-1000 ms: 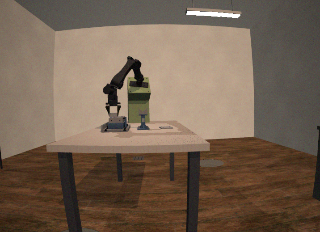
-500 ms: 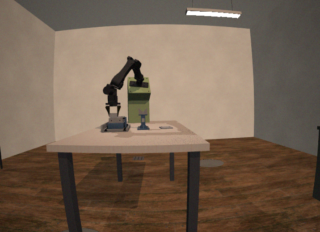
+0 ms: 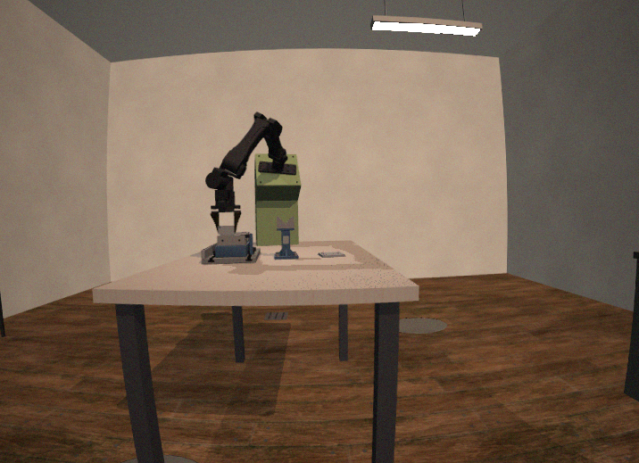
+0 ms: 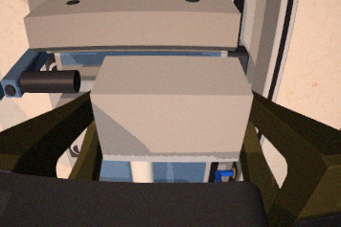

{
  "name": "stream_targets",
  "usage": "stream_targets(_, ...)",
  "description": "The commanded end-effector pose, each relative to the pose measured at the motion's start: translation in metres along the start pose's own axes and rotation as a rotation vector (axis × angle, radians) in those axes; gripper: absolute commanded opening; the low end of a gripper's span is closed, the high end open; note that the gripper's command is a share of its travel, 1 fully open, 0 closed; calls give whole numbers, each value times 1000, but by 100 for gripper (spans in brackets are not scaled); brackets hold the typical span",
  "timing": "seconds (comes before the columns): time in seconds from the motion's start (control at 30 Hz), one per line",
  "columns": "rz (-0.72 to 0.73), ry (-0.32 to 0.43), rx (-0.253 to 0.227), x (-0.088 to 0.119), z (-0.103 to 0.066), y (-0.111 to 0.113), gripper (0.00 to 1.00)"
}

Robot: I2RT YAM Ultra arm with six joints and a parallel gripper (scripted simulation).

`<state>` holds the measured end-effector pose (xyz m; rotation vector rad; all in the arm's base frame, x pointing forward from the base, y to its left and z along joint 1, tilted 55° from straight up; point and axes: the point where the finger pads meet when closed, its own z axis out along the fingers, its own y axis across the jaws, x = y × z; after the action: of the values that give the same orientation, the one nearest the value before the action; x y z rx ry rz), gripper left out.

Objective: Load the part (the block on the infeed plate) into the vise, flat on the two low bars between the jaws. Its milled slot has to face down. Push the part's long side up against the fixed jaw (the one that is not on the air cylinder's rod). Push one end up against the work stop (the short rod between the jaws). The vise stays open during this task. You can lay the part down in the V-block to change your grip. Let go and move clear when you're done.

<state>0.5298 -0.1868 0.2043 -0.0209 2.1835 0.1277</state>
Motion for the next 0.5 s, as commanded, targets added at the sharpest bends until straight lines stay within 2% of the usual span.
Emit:
stream_targets(0.0,0,-27,17,-10,-9,-6,0)
stream_targets(0.47,-1,-28,17,-10,-6,-6,0)
